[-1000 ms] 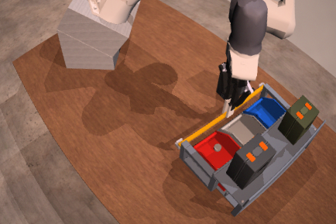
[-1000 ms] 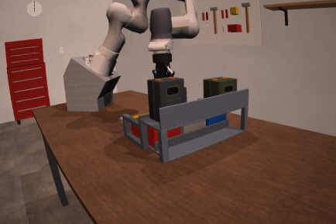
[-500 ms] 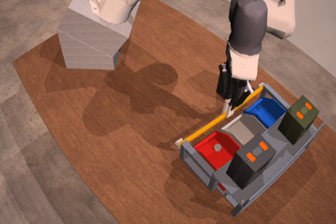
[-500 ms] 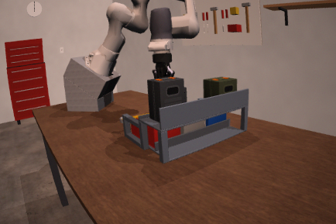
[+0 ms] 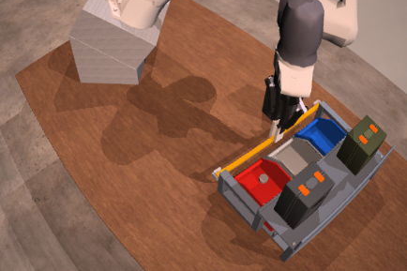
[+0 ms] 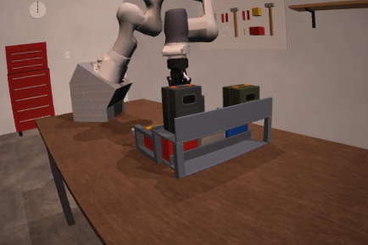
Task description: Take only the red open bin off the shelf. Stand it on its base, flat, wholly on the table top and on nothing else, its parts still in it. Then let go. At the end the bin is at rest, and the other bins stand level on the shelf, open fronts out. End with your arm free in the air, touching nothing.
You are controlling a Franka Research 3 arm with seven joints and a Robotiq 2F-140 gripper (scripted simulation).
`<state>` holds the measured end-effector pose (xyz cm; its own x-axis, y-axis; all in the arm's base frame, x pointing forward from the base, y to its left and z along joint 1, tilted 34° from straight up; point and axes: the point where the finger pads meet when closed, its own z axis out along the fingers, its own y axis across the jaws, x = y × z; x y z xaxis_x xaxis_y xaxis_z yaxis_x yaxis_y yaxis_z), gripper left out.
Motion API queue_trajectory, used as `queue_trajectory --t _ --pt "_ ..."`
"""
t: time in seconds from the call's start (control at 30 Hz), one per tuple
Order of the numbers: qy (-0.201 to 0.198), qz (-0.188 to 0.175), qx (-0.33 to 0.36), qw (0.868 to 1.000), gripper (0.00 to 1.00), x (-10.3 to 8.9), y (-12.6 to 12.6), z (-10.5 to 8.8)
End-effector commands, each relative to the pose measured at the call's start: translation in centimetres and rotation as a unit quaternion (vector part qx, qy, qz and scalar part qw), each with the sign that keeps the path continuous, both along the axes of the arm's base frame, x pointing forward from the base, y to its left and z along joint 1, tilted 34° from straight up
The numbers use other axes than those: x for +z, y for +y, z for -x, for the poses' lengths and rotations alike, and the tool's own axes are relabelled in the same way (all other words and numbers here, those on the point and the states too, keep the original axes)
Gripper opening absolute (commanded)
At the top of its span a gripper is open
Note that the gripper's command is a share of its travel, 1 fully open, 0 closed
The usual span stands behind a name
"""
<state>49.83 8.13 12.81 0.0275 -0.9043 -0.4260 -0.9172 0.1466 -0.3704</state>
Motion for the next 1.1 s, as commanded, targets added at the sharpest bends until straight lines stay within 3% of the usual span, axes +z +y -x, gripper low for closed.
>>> queue_trajectory --t 0.0,1.07 --pt "0.000 0.000 0.000 1.000 0.00 0.0 0.0 0.0" --pt "0.000 0.001 0.001 1.000 0.00 1.9 -0.9 0.9"
